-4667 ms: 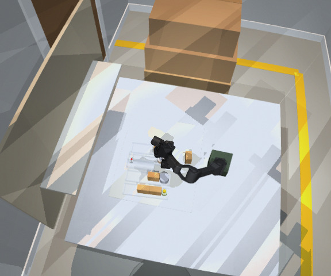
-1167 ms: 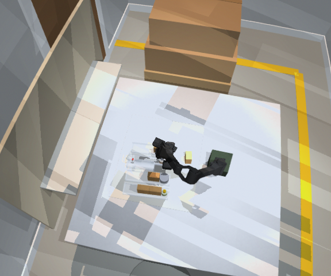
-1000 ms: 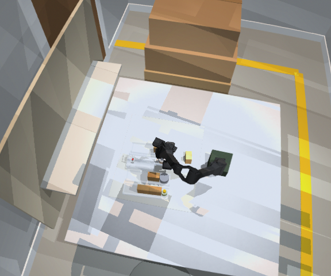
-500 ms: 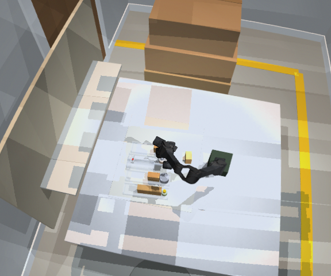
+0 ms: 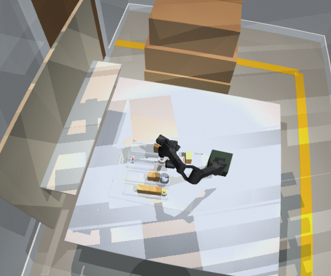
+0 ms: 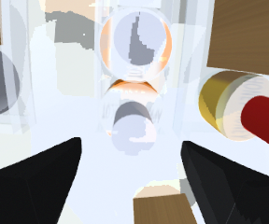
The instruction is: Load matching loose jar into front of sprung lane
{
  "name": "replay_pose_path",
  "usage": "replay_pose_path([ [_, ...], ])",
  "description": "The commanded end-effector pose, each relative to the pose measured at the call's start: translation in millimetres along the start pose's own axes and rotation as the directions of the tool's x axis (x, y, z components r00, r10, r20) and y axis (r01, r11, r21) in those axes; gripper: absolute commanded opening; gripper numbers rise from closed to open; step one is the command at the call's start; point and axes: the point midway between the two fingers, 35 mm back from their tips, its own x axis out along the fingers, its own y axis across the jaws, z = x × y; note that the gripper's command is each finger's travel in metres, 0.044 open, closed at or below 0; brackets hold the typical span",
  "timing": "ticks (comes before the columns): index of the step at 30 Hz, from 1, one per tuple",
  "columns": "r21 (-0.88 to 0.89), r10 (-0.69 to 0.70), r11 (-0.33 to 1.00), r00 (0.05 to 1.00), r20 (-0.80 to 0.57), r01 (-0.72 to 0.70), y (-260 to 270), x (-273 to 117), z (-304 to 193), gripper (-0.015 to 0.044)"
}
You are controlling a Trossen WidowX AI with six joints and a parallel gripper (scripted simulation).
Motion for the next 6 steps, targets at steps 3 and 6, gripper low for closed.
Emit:
replay_pose_path([
  [3,0.000,-0.003,1.000,1.000,-0.007,0.003,-1.1,0.7,-21.1,0.0304],
  [6,0.001,-0.003,1.000,1.000,-0.007,0.003,-1.1,0.7,-31.7,0.0304],
])
